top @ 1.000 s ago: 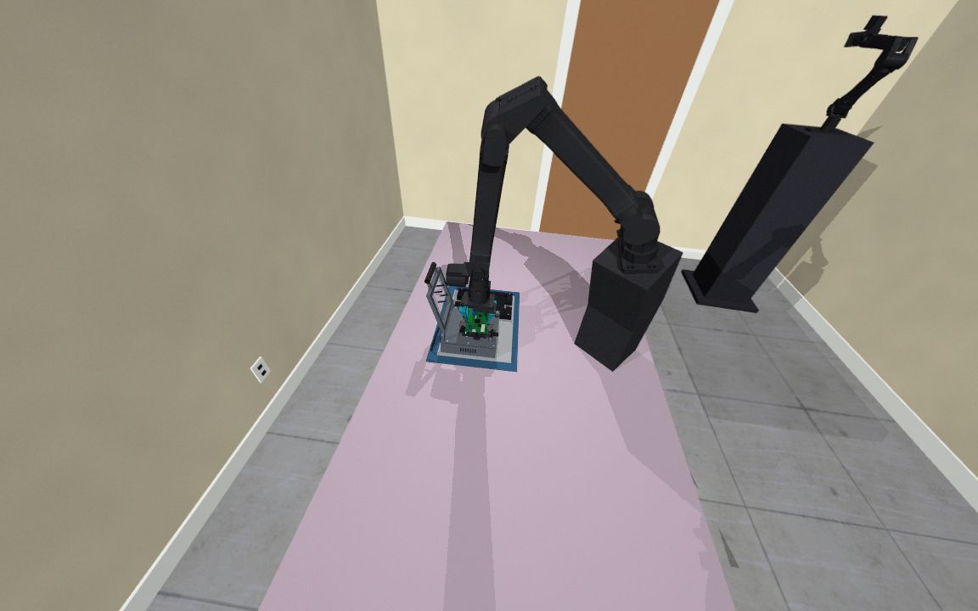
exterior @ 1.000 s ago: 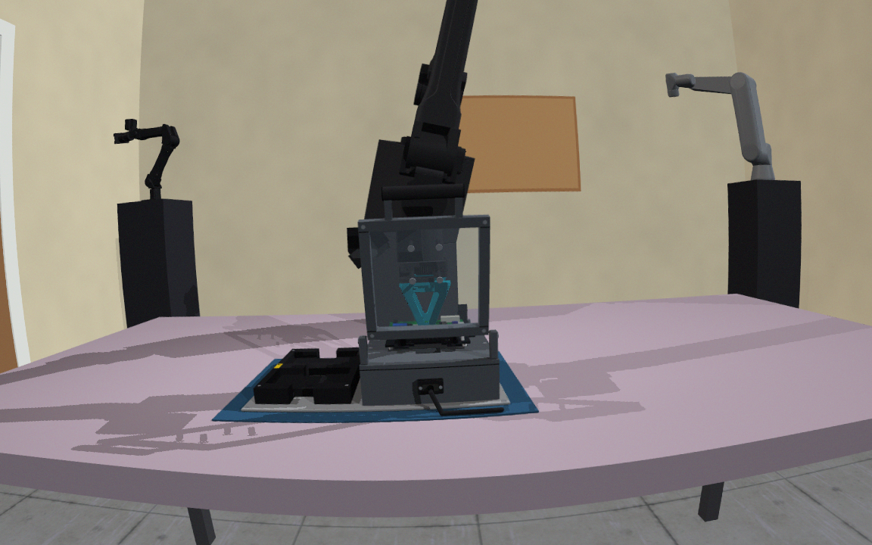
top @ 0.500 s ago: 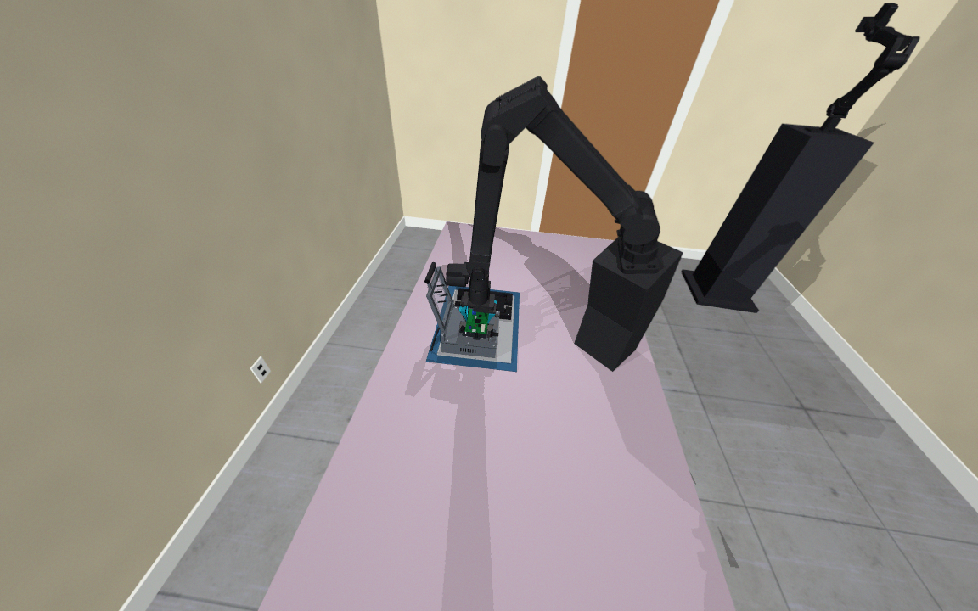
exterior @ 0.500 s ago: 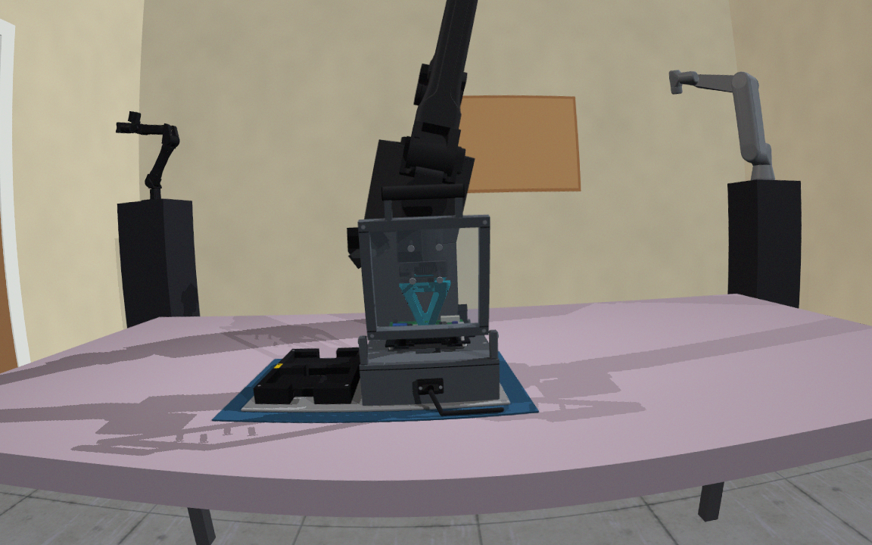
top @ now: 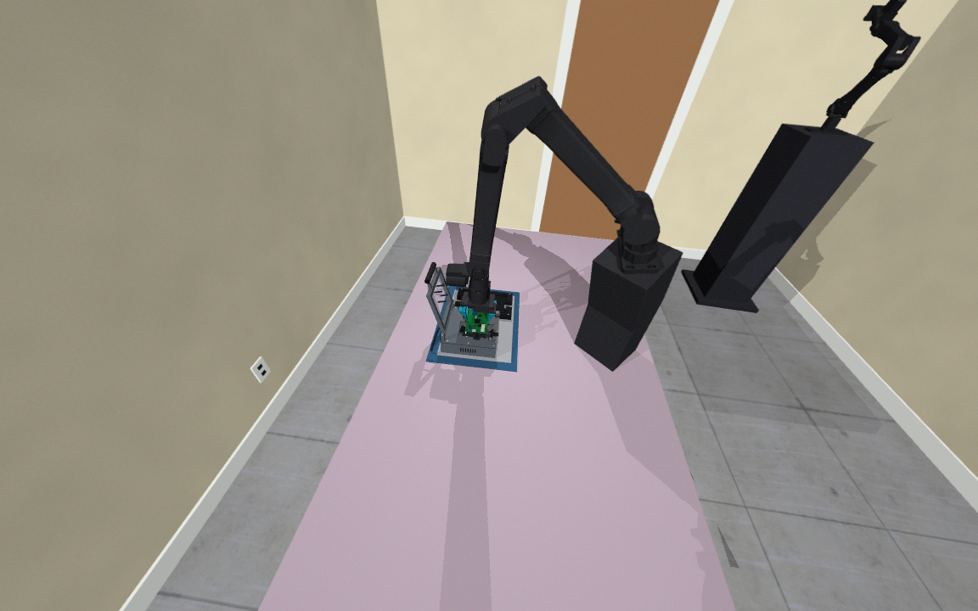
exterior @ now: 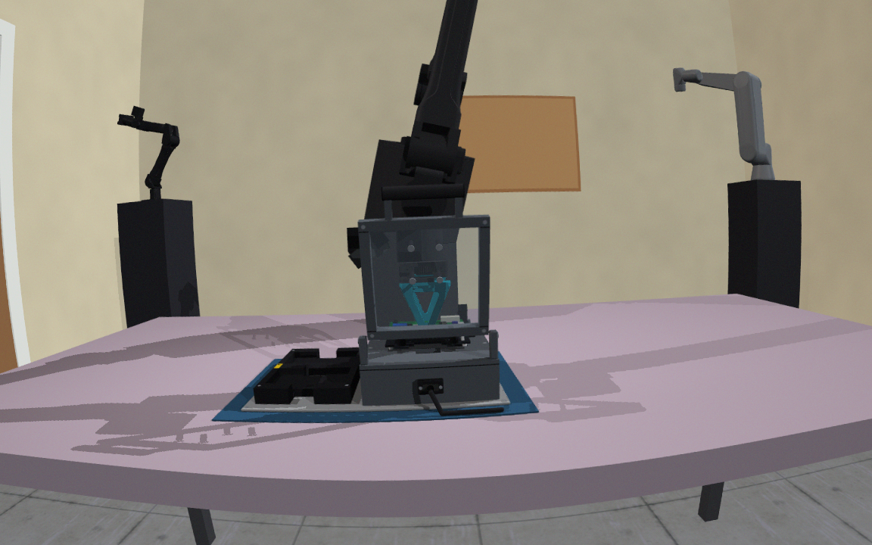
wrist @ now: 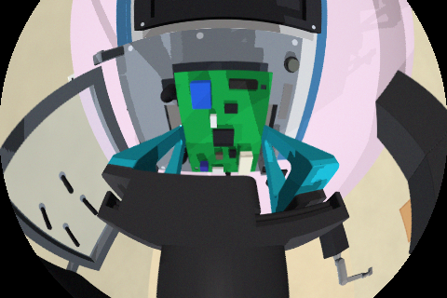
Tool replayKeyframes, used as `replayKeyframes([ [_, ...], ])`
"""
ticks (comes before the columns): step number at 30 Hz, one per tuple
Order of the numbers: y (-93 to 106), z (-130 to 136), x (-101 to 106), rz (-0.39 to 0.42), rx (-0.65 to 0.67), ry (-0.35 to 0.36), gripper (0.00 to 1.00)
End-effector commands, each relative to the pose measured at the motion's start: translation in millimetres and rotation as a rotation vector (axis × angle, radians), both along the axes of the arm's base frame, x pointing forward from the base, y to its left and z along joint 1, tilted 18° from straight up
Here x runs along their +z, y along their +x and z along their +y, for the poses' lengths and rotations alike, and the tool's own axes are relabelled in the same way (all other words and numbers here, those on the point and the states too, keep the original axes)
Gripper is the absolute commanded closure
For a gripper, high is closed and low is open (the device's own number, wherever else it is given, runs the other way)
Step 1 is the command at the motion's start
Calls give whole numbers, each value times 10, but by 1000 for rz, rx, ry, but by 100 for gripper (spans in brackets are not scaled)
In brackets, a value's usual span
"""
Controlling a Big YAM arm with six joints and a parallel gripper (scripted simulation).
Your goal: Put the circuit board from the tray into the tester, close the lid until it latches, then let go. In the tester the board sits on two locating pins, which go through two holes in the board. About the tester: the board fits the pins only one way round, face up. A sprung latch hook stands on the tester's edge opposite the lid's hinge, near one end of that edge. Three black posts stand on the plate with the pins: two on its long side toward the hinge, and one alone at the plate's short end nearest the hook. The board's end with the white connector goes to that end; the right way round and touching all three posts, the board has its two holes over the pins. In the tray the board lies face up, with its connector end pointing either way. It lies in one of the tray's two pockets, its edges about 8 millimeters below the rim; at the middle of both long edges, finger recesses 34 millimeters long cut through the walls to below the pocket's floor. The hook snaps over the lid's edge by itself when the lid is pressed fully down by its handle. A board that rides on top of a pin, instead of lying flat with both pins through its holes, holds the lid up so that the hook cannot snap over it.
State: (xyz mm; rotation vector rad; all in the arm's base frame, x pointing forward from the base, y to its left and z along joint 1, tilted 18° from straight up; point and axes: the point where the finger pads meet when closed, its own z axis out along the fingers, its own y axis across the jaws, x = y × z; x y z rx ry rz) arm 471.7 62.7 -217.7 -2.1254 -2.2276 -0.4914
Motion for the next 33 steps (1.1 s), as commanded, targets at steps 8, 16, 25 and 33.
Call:
replayKeyframes([
  [8,51,57,44,-29,23,-6,28],
  [16,58,58,46,-30,23,-6,28],
  [25,78,59,49,-32,23,-5,28],
  [33,92,60,52,-34,23,-5,28],
])
